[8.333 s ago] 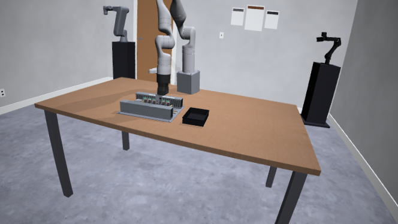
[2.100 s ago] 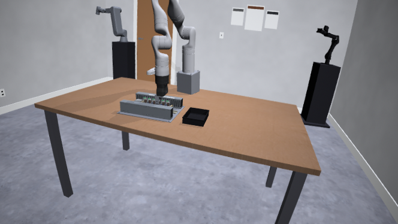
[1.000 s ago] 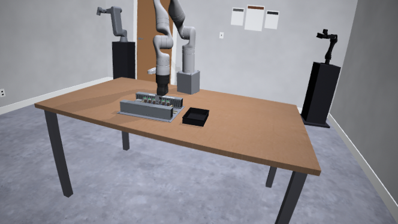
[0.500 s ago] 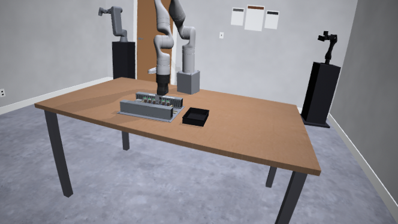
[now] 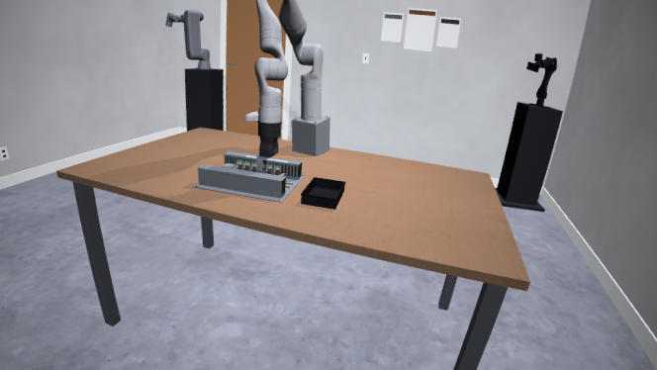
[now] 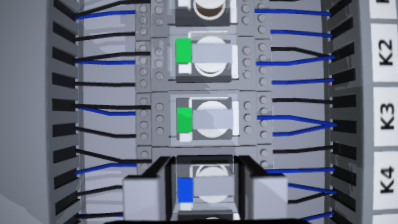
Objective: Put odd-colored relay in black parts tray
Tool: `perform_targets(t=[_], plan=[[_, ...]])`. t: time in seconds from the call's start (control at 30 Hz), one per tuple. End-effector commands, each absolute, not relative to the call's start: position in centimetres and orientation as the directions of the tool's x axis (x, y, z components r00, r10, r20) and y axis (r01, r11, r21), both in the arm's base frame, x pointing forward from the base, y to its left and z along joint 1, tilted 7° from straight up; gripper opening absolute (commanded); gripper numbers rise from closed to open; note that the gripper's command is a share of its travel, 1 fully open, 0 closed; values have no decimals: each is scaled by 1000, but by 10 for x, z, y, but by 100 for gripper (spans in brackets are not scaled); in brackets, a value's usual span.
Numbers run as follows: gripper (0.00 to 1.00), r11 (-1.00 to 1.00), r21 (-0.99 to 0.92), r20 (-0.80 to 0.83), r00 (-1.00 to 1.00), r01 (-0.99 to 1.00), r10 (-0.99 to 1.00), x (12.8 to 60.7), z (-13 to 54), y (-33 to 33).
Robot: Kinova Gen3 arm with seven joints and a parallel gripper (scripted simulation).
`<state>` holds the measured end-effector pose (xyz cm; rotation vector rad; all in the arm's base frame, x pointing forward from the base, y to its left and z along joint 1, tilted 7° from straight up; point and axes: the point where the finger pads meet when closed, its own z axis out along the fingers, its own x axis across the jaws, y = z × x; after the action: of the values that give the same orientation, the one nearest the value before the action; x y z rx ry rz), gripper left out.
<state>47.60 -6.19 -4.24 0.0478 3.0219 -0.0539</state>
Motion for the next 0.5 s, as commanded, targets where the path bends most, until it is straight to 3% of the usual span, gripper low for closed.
perform_targets(t=[0.0,0.47], plan=[[0,999,-34,-123,-992,34,29,477,-42,-62],[0,999,-34,-148,-989,34,28,476,-41,-62]])
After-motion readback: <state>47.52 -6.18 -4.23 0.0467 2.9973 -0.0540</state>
